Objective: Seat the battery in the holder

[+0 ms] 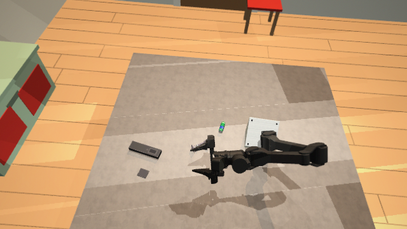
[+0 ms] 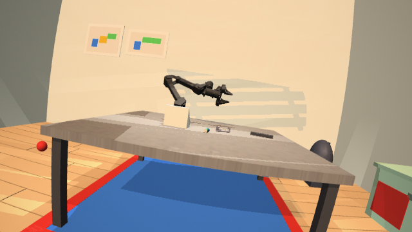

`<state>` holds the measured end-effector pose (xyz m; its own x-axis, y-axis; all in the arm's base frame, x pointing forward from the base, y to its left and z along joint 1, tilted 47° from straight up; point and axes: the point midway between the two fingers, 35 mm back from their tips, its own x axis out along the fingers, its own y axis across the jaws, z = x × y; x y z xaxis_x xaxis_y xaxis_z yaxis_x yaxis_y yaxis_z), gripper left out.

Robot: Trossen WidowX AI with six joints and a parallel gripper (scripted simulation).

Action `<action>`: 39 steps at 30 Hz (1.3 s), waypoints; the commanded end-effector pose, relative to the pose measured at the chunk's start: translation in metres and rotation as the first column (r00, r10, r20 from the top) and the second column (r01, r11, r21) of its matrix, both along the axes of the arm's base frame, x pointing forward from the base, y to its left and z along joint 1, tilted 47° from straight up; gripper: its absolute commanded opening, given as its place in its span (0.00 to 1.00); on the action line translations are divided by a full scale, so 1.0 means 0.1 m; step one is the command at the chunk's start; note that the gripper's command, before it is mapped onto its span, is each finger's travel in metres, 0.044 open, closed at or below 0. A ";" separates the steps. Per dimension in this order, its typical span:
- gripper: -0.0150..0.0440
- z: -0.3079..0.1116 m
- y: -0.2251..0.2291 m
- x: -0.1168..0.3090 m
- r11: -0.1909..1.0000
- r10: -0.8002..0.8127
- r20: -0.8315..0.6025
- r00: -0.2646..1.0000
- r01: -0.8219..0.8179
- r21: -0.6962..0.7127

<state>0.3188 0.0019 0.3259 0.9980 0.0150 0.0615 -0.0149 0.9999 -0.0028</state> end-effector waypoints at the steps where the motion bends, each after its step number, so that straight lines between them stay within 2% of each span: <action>1: 0.89 -0.03 -0.01 0.02 1.000 -0.003 -0.013 1.000 0.002 -0.013; 3: 0.80 -0.28 -0.12 0.15 0.993 -0.022 -0.117 0.993 0.009 -0.117; 6: 0.67 -0.85 -0.39 0.34 0.950 -0.058 -0.343 0.937 -0.054 -0.308; 9: 0.65 -1.44 -0.66 0.39 0.890 -0.068 -0.545 0.836 -0.196 -0.412; 13: 0.65 -2.17 -0.96 0.25 0.797 -0.017 -0.757 0.653 -0.448 -0.405; 17: 0.65 -2.77 -1.14 -0.03 0.697 0.099 -0.878 0.469 -0.663 -0.275; 22: 0.65 -3.27 -1.17 -0.47 0.528 0.336 -0.905 0.262 -0.848 -0.050; 28: 0.65 -3.53 -1.07 -0.92 0.333 0.638 -0.755 0.152 -0.938 0.093; 39: 0.65 -3.54 -1.06 -0.96 0.317 0.667 -0.729 0.150 -0.943 0.096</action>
<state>0.2214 -0.1033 -0.0298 0.1490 0.7072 -0.6911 -0.9417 0.3148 0.1191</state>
